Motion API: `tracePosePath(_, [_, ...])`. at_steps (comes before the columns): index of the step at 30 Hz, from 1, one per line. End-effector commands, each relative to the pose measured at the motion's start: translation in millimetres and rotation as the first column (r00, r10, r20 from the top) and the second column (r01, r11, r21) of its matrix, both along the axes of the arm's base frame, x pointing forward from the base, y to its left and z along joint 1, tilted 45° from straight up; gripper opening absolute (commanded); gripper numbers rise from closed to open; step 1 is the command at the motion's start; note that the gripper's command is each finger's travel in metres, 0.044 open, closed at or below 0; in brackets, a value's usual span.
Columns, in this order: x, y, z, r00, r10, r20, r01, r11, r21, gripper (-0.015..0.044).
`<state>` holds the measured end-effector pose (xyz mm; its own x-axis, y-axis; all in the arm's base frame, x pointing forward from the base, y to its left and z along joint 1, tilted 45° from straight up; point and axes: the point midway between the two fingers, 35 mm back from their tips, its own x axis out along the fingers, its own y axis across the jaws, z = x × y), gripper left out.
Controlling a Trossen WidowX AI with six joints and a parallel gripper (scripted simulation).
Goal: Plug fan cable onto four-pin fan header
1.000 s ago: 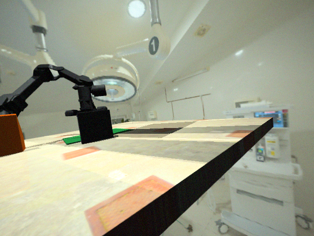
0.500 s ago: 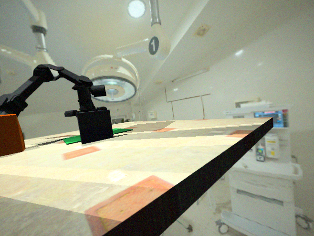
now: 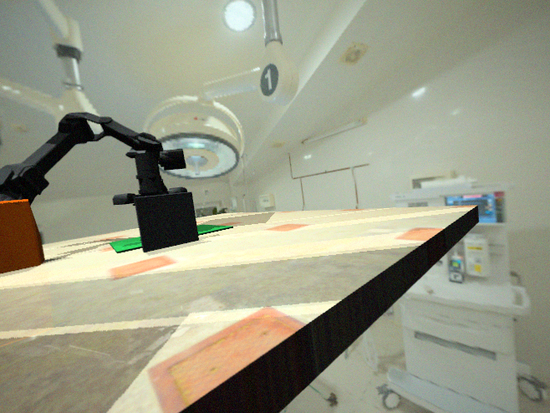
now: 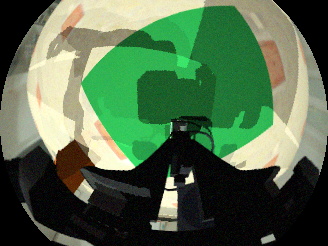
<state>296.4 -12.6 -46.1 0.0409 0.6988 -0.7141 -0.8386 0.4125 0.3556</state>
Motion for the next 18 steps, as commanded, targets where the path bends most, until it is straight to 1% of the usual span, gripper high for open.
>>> tracePosePath(1, [0.2, 0.9, -0.6, 1.000, -0.004, -0.001, 0.004, 1.000, 0.003, 0.0000])
tracePosePath(18, [0.1, 3.7, -3.7, 1.000, -0.005, -0.002, 0.005, 1.000, 0.004, 0.0000])
